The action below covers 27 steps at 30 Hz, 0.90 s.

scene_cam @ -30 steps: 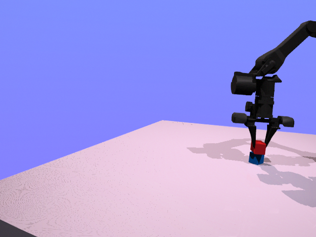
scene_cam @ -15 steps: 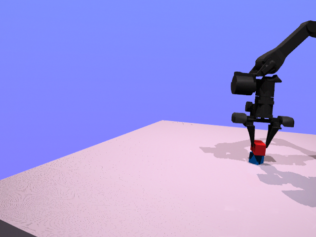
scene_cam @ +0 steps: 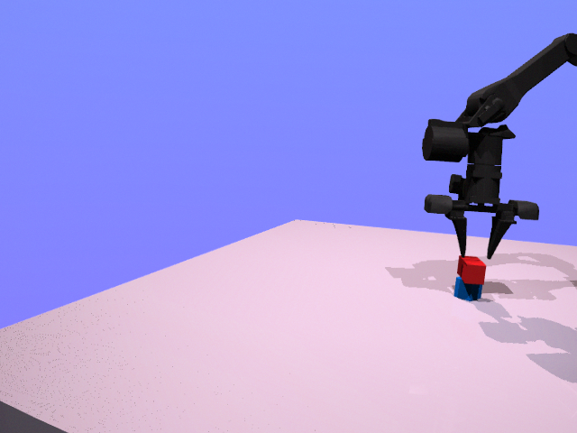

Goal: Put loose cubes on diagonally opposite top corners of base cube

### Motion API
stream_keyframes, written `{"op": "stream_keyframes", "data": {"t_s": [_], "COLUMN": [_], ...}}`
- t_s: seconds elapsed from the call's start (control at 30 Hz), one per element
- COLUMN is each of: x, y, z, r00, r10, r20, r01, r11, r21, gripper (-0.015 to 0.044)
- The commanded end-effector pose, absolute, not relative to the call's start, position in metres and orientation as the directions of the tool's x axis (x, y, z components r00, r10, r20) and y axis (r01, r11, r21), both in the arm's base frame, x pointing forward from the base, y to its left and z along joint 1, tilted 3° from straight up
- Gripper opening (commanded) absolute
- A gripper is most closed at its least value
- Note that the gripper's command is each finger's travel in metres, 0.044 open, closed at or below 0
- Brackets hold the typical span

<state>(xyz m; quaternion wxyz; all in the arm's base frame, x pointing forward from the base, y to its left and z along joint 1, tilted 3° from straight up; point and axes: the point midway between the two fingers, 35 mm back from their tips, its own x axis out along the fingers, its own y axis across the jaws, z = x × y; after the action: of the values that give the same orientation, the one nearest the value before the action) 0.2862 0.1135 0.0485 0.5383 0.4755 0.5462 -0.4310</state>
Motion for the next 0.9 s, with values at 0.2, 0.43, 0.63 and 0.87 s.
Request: {"op": "stream_keyframes", "data": {"t_s": [0.2, 0.43, 0.63, 0.87], "x": [0.287, 0.286, 0.286, 0.286], "y": [0.113, 0.112, 0.112, 0.111], "z": [0.067, 0.079, 0.090, 0.094], "r00": [0.039, 0.039, 0.039, 0.038], "r10": [0.058, 0.058, 0.058, 0.057], "r20": [-0.998, -0.998, -0.998, -0.998], "r01": [0.983, 0.983, 0.983, 0.983], "r11": [0.178, 0.178, 0.178, 0.175], "r21": [0.049, 0.049, 0.049, 0.047], "gripper": [0.0205, 0.0205, 0.0205, 0.0258]}}
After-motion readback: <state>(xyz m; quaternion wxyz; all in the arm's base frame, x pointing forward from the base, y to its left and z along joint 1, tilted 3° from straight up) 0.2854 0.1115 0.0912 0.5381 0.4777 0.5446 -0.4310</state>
